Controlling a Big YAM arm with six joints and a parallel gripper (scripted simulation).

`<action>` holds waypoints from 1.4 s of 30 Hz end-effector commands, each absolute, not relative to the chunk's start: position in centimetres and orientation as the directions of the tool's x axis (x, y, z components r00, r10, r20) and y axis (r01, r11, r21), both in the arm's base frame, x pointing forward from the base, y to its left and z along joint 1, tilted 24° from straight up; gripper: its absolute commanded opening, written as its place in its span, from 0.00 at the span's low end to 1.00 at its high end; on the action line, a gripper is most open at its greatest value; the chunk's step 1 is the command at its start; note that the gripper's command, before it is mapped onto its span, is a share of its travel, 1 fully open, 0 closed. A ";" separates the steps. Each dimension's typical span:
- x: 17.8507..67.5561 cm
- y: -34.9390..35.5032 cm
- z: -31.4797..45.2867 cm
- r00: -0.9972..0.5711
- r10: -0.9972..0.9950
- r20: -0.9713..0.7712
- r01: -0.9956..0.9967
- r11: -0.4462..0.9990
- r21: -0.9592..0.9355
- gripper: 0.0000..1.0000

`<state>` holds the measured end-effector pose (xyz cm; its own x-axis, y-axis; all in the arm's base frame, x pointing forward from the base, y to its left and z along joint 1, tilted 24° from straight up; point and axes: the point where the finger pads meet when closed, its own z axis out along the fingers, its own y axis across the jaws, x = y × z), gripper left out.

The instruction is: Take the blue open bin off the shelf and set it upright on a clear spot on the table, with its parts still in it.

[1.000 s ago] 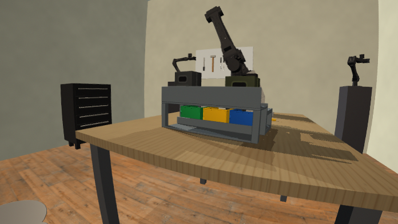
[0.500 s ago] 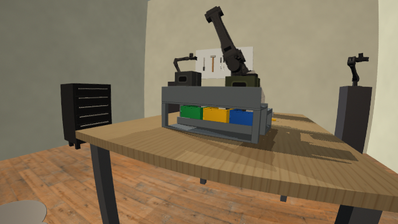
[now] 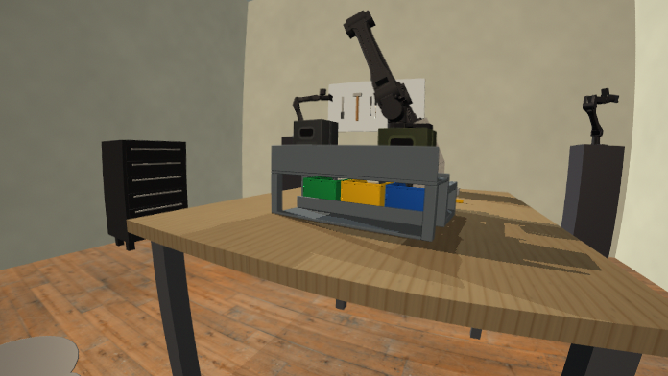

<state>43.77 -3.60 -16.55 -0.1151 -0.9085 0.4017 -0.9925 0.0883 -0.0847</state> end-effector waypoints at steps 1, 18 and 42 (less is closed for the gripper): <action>44.7 -4.4 -16.9 -0.130 -0.906 0.402 -0.991 0.102 -0.091 1.00; 44.6 -4.4 -16.7 -0.131 -0.906 0.402 -0.991 0.104 -0.088 1.00; 43.7 -0.4 -9.9 -0.117 -0.909 0.399 -0.992 0.085 -0.097 1.00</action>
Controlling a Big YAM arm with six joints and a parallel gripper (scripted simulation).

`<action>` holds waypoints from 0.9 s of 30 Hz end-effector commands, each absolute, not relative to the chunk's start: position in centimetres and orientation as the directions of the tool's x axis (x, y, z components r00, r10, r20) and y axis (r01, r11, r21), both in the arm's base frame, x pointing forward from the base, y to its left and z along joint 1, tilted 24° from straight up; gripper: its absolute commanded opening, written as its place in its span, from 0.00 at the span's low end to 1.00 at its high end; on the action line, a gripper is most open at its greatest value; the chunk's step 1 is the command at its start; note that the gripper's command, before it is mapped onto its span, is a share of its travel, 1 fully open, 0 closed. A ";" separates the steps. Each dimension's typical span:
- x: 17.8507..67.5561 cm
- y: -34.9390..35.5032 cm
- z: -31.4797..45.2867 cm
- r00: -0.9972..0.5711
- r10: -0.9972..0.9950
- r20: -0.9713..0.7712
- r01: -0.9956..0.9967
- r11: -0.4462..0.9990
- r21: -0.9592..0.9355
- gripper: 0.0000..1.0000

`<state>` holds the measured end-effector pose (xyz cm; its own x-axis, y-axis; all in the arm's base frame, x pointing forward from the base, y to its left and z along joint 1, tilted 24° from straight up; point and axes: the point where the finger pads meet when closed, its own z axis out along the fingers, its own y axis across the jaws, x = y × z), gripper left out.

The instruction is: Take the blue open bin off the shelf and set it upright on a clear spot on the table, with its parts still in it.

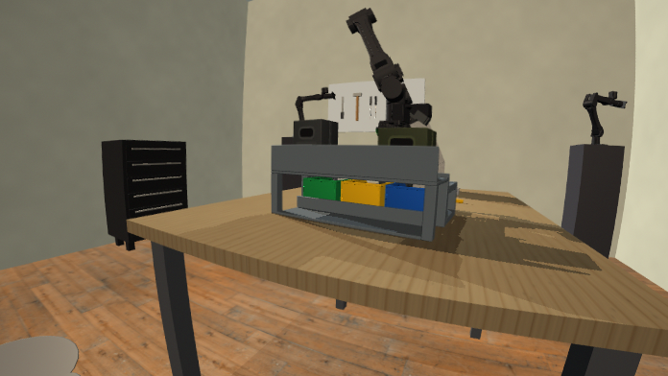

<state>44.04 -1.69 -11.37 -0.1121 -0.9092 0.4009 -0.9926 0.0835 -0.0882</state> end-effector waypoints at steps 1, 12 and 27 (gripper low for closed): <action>43.7 -0.3 -9.5 -0.117 -0.909 0.399 -0.992 0.085 -0.097 1.00; 45.0 1.2 -6.3 -0.128 -0.912 0.390 -0.988 0.086 -0.125 1.00; 45.1 1.0 -6.7 -0.134 -0.910 0.392 -0.989 0.096 -0.116 0.00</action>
